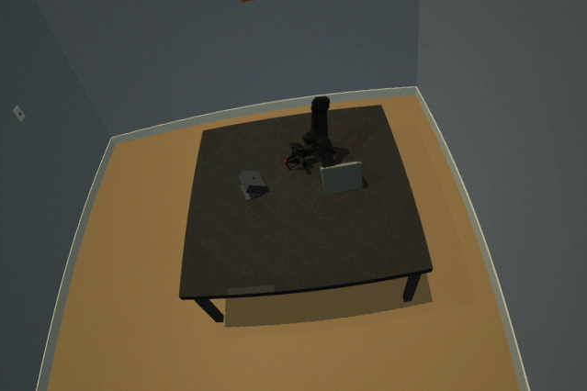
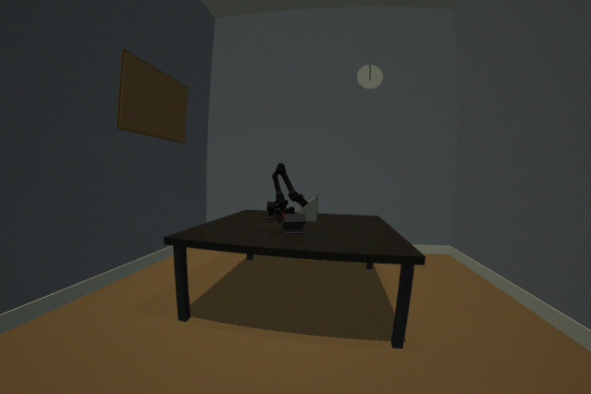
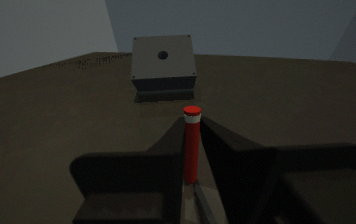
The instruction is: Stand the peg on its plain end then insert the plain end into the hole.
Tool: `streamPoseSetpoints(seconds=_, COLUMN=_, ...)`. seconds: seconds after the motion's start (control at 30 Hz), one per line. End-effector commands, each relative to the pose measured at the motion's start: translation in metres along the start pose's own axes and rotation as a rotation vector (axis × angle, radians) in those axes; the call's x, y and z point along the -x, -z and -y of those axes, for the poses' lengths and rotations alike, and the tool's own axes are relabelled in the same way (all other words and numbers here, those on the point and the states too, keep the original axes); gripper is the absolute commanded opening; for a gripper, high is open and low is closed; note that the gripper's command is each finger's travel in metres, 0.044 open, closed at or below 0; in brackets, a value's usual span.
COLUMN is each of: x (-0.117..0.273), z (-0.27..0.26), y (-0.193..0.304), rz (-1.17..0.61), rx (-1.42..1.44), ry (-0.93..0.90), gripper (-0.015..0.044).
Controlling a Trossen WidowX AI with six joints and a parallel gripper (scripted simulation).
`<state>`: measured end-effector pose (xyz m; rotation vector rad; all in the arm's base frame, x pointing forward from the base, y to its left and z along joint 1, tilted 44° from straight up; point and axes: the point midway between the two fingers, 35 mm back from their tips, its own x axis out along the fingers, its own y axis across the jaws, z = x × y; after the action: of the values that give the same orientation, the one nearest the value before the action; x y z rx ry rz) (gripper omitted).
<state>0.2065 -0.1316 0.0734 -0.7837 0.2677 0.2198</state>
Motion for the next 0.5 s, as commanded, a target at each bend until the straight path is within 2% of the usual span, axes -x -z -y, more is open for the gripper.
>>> streamPoseSetpoints(seconds=0.0, x=0.0007, z=0.0000, y=0.0006, rz=-0.001, rx=0.001, ry=0.000, gripper=0.0049)
streamPoseSetpoints(seconds=0.47, x=0.0027, z=-0.0011, y=0.0032, rz=0.010, rx=0.006, ry=-0.003, gripper=0.0049)
